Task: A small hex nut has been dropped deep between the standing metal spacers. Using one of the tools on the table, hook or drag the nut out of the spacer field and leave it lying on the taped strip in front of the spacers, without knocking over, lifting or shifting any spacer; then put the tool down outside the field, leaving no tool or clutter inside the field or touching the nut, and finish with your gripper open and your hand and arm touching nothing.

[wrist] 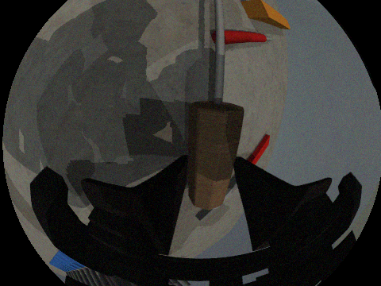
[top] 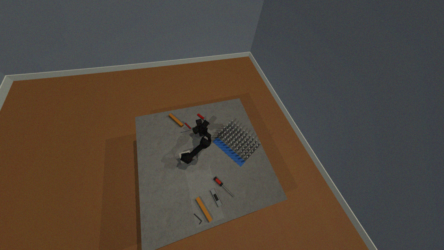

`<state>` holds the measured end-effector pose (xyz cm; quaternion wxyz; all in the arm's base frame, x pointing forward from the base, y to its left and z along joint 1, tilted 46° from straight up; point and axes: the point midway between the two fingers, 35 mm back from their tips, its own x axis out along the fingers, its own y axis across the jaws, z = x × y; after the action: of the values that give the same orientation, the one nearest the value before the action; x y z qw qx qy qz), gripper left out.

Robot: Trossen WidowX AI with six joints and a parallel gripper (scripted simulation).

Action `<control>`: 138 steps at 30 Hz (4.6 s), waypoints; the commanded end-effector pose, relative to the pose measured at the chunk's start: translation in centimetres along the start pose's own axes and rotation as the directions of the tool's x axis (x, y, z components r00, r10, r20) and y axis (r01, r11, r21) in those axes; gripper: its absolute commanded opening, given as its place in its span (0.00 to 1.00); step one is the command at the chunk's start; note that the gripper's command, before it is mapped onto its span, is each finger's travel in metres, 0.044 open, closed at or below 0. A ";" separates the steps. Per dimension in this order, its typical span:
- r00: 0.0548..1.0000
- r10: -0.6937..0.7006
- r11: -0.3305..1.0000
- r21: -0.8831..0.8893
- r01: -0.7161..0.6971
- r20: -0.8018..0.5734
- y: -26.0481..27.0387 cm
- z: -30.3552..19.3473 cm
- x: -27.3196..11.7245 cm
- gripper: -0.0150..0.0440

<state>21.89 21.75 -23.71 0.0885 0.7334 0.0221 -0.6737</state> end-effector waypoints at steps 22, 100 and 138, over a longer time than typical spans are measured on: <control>1.000 -0.013 1.000 0.001 0.013 -0.004 -0.7 -0.1 -0.6 1.00; 0.840 0.365 0.920 -0.019 -0.391 0.402 -5.7 -1.8 -3.8 0.73; 0.839 0.368 0.919 -0.019 -0.394 0.401 -1.7 -1.5 0.9 0.73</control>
<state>23.31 24.08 -24.30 0.1946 0.5749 -0.1652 -0.7774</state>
